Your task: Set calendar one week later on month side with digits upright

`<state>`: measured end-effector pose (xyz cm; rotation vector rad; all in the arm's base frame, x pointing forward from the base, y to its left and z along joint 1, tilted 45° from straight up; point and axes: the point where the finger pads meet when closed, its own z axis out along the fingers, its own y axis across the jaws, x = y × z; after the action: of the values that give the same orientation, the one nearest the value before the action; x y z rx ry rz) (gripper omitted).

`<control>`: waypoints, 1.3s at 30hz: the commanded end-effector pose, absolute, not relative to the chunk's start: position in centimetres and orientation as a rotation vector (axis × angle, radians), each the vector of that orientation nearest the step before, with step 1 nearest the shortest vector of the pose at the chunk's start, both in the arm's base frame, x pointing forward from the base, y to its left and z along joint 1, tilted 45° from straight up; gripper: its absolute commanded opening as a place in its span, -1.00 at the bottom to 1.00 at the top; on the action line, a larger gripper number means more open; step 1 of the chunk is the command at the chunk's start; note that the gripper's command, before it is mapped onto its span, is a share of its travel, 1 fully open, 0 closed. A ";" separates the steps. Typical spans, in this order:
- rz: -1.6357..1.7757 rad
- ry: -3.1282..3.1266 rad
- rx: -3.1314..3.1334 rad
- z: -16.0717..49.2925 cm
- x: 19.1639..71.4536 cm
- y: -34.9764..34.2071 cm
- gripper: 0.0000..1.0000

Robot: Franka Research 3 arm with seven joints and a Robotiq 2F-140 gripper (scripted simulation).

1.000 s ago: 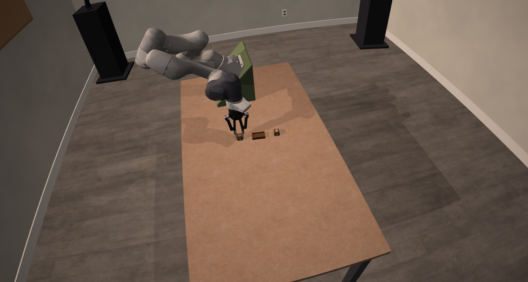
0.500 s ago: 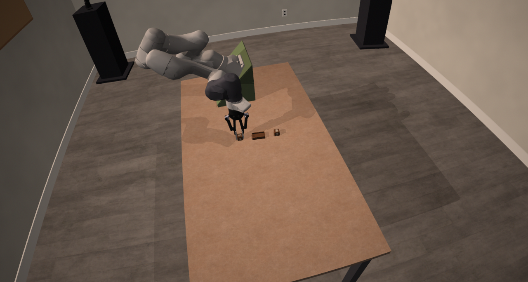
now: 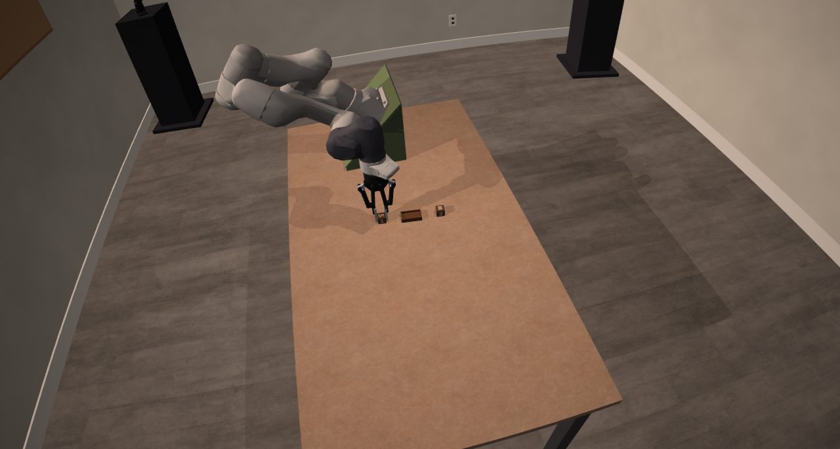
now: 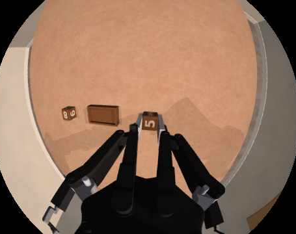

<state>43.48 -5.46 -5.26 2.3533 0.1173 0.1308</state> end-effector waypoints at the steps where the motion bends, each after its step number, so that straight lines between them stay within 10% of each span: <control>1: 0.135 0.108 2.356 -5.1 43.5 -5.3 -0.68; 39: 0.139 0.105 2.362 -3.5 42.5 8.2 -0.68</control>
<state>42.72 5.49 -1.24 2.3761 0.1367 0.1289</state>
